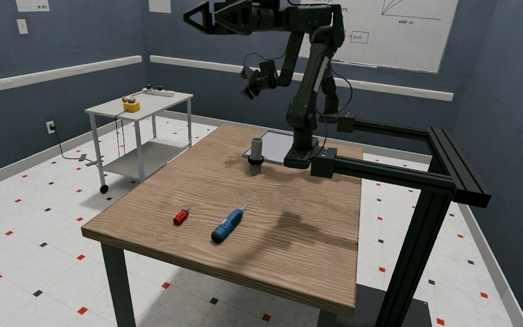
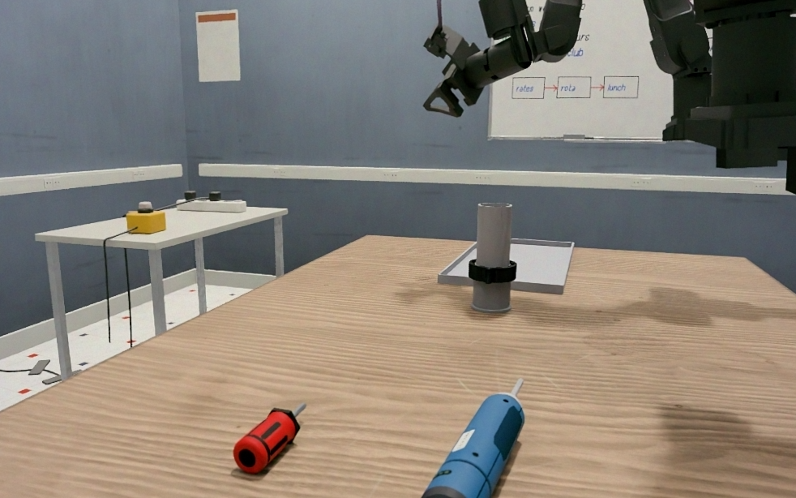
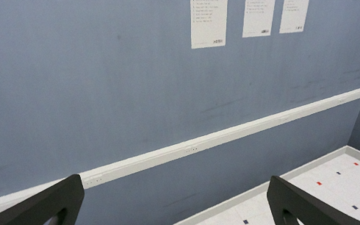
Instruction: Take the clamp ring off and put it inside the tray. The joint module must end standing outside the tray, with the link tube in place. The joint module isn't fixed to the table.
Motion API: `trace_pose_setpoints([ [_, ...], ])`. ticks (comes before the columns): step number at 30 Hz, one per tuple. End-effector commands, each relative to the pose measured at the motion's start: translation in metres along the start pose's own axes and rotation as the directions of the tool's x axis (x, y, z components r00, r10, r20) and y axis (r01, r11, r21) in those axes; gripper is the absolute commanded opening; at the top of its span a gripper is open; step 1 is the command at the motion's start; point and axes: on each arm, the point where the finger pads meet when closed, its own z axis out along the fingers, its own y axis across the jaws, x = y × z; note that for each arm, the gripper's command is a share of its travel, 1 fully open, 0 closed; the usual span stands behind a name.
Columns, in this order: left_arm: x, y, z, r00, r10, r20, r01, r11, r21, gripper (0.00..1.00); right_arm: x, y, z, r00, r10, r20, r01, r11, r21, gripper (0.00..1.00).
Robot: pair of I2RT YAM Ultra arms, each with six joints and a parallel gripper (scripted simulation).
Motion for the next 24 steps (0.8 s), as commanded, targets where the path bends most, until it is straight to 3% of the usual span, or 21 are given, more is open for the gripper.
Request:
trace_pose_setpoints([
  [1,-0.004,0.003,-0.003,1.0,-0.021,-0.022,0.021,1.0,-0.013,1.0,-0.005,-0.002,0.0,1.0,0.012,0.012,-0.012,1.0,0.007,1.0],
  [12,-0.005,0.003,-0.003,1.0,-0.021,-0.021,0.021,1.0,-0.012,1.0,-0.005,-0.002,0.0,1.0,0.012,0.012,-0.012,1.0,0.007,1.0],
  [24,-0.005,0.003,-0.003,1.0,-0.021,-0.021,0.021,1.0,-0.012,1.0,0.002,-0.121,0.045,0.973,0.229,-0.024,-0.224,0.964,0.144,1.0],
])
